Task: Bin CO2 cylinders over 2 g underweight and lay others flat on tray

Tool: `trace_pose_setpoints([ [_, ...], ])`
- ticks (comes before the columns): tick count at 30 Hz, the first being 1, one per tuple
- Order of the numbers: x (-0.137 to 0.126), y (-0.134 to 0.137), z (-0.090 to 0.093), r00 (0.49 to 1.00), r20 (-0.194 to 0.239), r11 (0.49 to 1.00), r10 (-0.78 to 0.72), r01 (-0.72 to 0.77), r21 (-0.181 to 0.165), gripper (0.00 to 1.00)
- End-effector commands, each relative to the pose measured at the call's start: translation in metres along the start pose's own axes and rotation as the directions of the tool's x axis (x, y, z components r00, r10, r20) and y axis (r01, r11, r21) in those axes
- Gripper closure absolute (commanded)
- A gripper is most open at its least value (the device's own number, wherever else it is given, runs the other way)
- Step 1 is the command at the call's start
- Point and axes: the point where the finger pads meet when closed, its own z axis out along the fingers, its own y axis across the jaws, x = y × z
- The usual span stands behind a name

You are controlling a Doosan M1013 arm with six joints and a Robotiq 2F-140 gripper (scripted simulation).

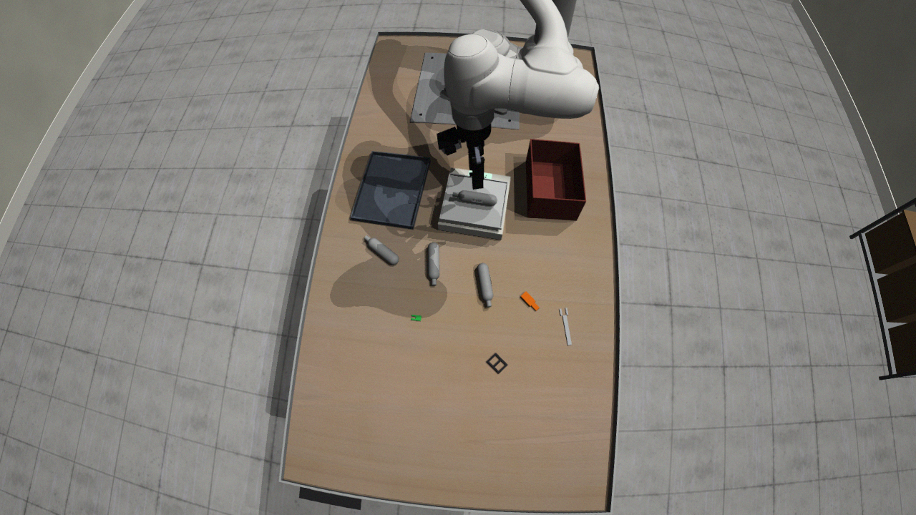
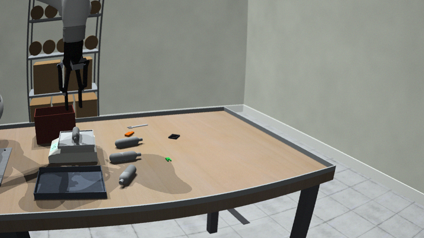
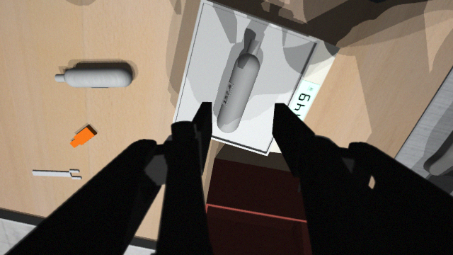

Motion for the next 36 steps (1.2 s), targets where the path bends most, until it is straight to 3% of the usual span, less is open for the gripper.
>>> trace_pose_setpoints([
  [1, 0.001, -0.003, 0.002, 0.961, -0.046, 0.962, 0.271, -0.272, -0.008, 0.59],
  [13, 0.001, -0.002, 0.015, 0.954, -0.05, 0.955, 0.294, -0.295, -0.008, 0.59],
  [36, 0.004, -0.001, 0.097, 0.954, -0.05, 0.955, 0.294, -0.295, -0.008, 0.59],
])
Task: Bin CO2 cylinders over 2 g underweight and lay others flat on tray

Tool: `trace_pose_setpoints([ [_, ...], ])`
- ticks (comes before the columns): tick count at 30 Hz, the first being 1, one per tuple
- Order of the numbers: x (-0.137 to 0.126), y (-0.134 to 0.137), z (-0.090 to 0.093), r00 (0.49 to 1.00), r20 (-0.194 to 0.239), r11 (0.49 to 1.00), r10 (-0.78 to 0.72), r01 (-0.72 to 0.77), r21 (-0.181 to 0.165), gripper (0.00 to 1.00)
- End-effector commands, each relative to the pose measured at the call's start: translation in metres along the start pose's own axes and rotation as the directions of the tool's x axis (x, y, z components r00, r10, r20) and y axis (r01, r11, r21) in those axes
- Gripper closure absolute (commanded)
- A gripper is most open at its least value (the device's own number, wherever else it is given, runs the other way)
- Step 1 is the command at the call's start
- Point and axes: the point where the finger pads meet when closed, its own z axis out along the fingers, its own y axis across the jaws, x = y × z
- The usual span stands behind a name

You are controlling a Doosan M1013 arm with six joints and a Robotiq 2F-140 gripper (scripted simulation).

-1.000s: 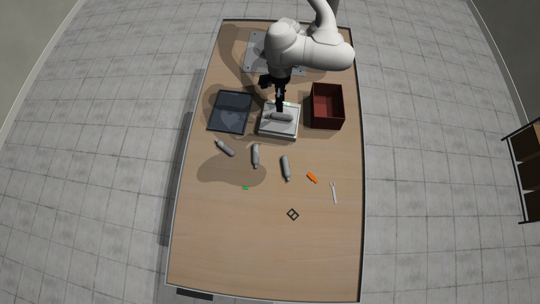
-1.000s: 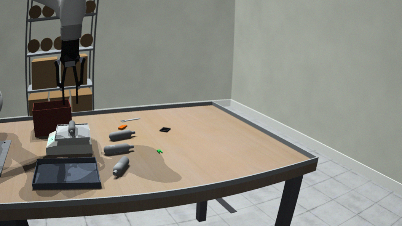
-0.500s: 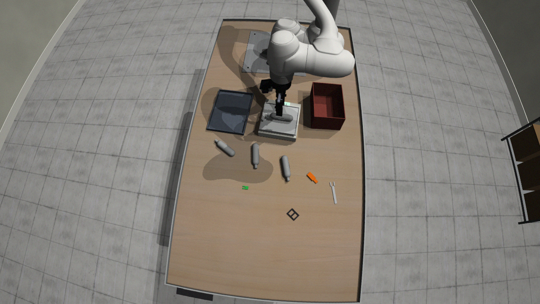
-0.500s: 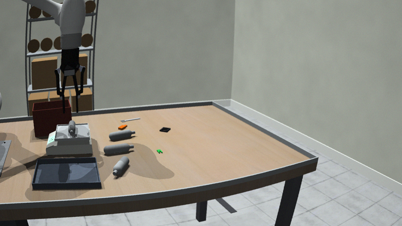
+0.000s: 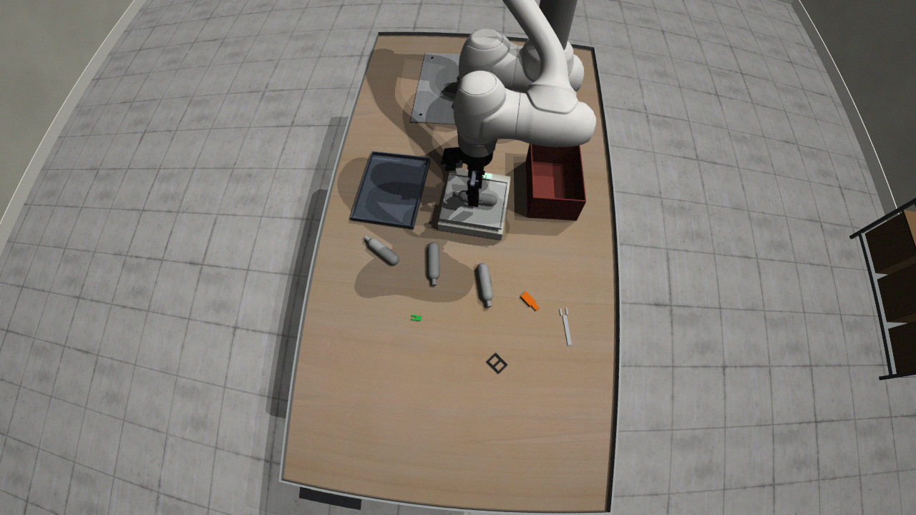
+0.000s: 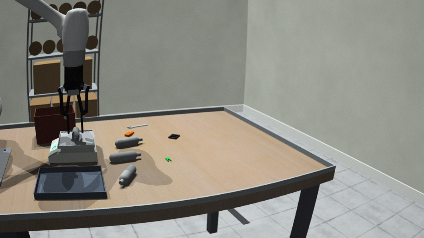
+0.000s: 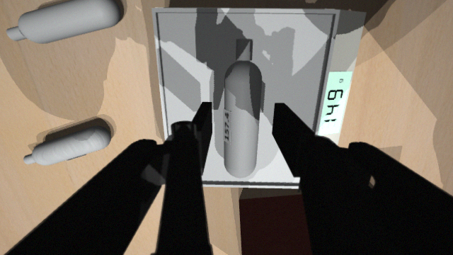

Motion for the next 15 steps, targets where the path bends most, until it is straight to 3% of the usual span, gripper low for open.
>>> trace_pose_setpoints([
  [1, -0.0002, -0.0007, 0.009, 1.0, 0.0, 1.0, 0.0, 0.0, 0.001, 0.59],
  [15, -0.0003, -0.0007, 0.0189, 1.0, 0.0, 1.0, 0.0, 0.0, 0.001, 0.59],
])
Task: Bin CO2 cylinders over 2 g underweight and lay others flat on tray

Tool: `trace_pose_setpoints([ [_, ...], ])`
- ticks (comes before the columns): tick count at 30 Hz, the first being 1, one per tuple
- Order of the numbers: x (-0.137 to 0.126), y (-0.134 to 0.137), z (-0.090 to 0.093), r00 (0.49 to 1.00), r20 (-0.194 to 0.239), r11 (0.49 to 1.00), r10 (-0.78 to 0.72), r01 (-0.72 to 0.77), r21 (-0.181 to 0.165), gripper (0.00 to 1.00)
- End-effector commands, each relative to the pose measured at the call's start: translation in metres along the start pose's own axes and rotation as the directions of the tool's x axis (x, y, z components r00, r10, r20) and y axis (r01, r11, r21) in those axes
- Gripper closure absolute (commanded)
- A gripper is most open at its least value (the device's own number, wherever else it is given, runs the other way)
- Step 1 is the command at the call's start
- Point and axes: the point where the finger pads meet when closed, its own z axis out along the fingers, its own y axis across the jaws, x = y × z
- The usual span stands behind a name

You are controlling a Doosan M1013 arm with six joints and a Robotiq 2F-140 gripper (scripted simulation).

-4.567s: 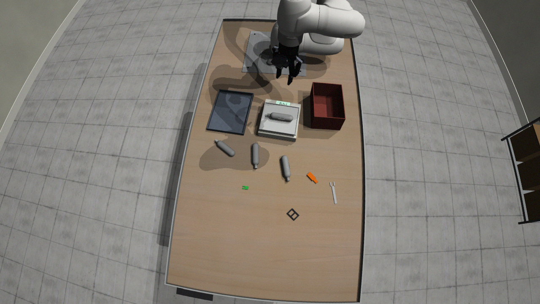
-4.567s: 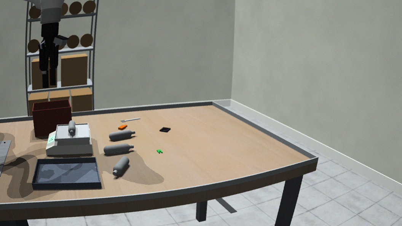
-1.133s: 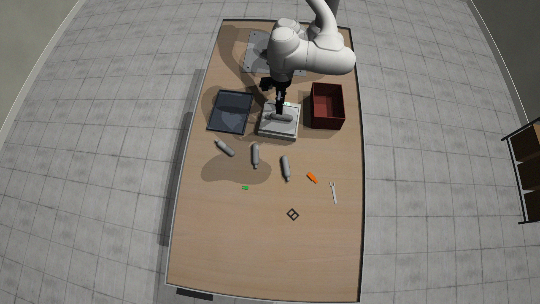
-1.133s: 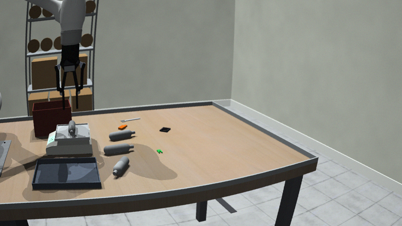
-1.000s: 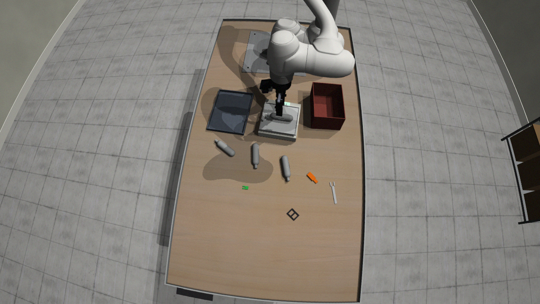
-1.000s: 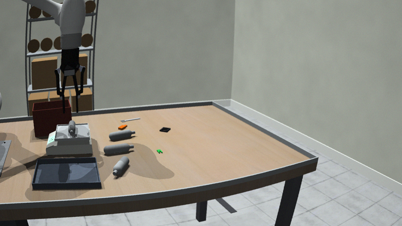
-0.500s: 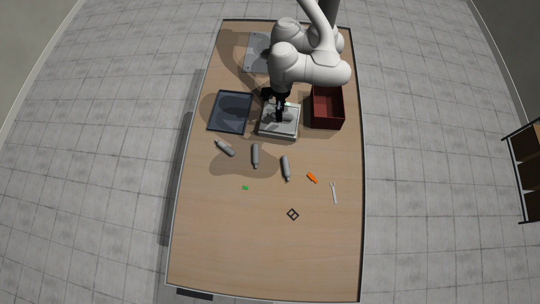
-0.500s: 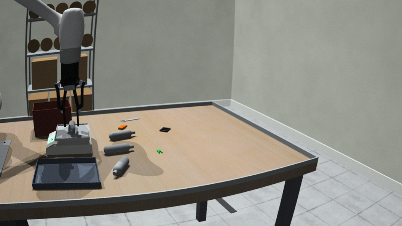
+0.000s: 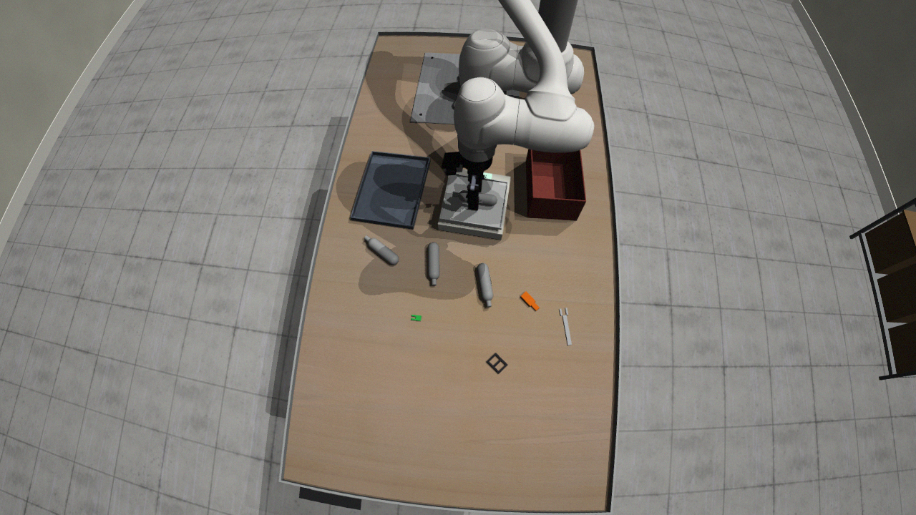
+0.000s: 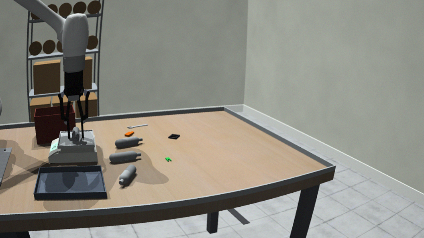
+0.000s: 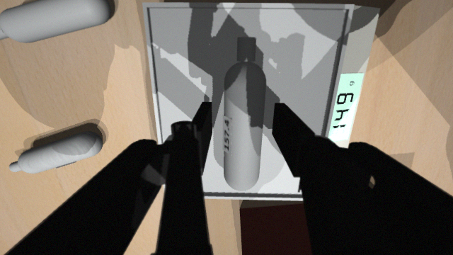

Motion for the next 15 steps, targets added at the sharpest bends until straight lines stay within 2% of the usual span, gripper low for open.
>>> trace_pose_setpoints([
  [1, -0.0001, -0.0004, -0.0004, 1.0, 0.0, 1.0, 0.0, 0.0, 0.001, 0.59],
  [7, -0.0001, -0.0004, -0.0004, 1.0, 0.0, 1.0, 0.0, 0.0, 0.001, 0.59],
  [8, -0.0001, -0.0004, -0.0004, 1.0, 0.0, 1.0, 0.0, 0.0, 0.001, 0.9],
  [15, -0.0001, -0.0004, -0.0004, 1.0, 0.0, 1.0, 0.0, 0.0, 0.001, 0.9],
])
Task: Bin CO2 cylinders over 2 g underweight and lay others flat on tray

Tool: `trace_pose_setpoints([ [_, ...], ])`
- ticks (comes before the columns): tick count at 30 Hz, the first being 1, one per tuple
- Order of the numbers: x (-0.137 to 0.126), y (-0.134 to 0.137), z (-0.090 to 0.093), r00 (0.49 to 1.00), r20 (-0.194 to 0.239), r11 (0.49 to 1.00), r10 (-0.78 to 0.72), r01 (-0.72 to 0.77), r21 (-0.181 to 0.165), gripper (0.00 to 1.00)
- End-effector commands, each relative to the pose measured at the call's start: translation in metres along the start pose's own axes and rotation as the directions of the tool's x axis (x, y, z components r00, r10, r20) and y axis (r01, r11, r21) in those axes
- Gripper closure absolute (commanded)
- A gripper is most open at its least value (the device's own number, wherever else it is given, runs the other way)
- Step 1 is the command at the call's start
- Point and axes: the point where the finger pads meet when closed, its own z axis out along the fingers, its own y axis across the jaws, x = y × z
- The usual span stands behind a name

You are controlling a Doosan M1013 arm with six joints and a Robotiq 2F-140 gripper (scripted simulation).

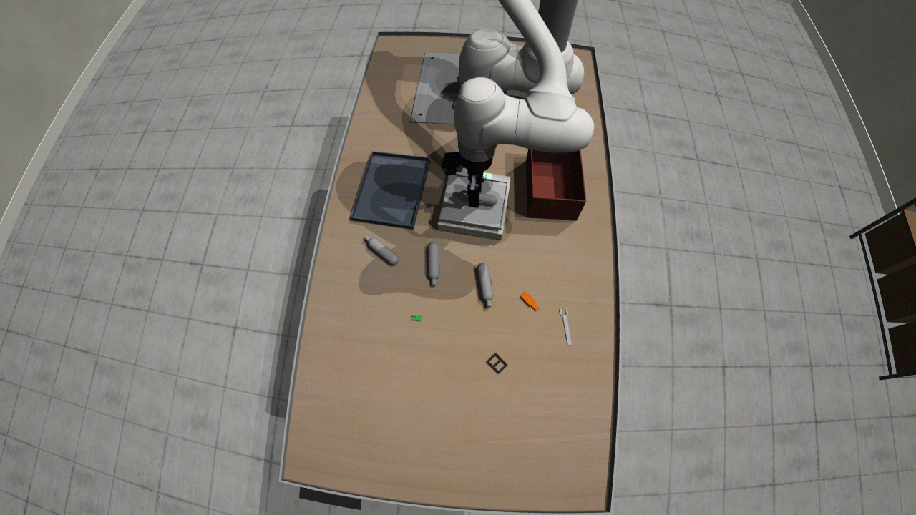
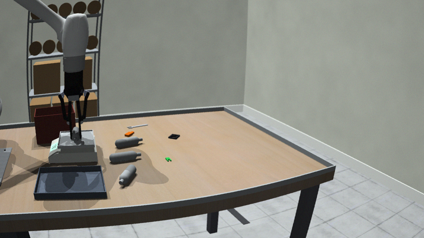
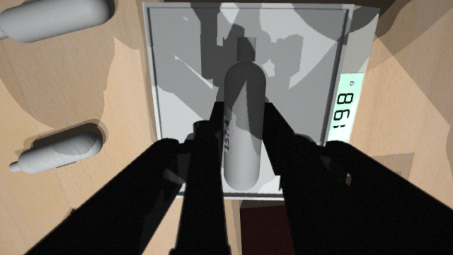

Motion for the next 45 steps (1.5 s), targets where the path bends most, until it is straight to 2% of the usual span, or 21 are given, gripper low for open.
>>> trace_pose_setpoints([
  [1, 0.0, 0.0, -0.001, 1.0, 0.0, 1.0, 0.0, 0.0, 0.001, 0.9],
  [9, 0.0, 0.0, -0.013, 1.0, 0.0, 1.0, 0.0, 0.0, 0.001, 0.9],
  [23, 0.0, 0.0, -0.095, 1.0, 0.0, 1.0, 0.0, 0.0, 0.001, 0.9],
  [30, 0.0, 0.0, -0.108, 1.0, 0.0, 1.0, 0.0, 0.0, 0.001, 0.9],
  [42, -0.001, 0.0, -0.109, 1.0, 0.0, 1.0, 0.0, 0.0, 0.001, 0.9],
  [45, -0.019, 0.004, -0.109, 1.0, 0.0, 1.0, 0.0, 0.0, 0.001, 0.9],
])
